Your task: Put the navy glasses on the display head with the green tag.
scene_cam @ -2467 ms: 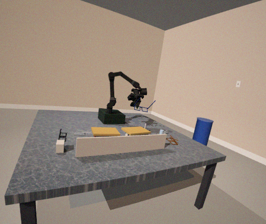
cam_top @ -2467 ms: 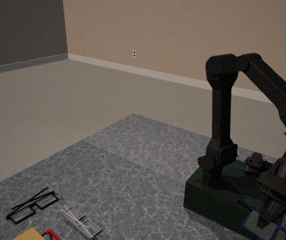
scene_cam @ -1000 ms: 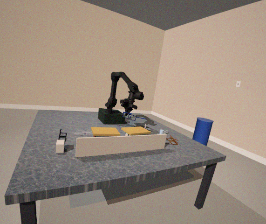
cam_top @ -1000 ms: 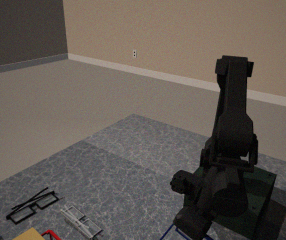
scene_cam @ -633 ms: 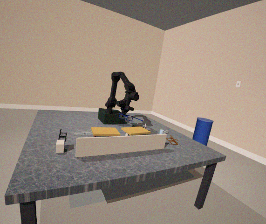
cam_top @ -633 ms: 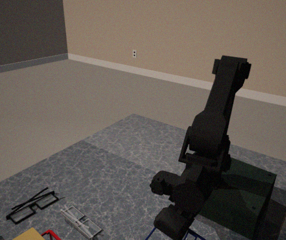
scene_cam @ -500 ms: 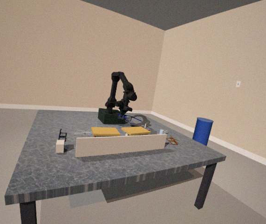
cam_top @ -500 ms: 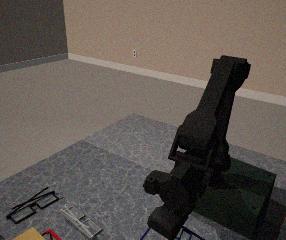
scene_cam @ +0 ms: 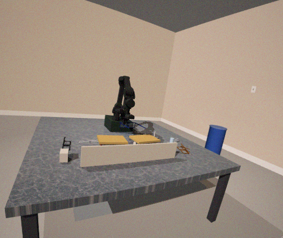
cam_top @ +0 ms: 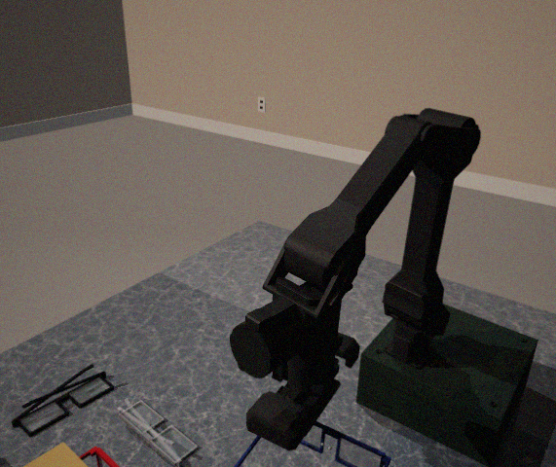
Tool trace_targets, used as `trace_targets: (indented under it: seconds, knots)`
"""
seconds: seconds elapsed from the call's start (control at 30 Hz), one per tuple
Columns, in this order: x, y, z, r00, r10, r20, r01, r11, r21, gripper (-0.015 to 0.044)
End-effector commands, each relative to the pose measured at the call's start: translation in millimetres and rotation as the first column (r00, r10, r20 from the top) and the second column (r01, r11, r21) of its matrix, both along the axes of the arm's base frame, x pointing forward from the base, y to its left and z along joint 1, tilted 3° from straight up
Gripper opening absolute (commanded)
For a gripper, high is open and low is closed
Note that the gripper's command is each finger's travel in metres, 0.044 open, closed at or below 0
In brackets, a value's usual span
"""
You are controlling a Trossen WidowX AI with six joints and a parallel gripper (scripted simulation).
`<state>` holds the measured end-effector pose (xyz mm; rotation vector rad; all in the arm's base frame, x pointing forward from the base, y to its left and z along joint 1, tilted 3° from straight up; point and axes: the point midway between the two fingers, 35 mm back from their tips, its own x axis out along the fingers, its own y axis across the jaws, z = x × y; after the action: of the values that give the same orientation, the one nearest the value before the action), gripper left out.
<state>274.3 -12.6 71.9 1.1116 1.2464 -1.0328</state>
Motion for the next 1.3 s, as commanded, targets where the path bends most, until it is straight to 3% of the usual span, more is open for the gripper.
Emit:
trace_targets:
  seconds: [0.0,1.27]
  knots:
    - [1.8,-9.0,0.2,1.000,0.013,0.003,-0.013,0.999,0.031,0.0000]
    - [4.9,-6.3,-37.7,1.000,0.013,0.003,-0.013,0.999,0.029,0.0000]
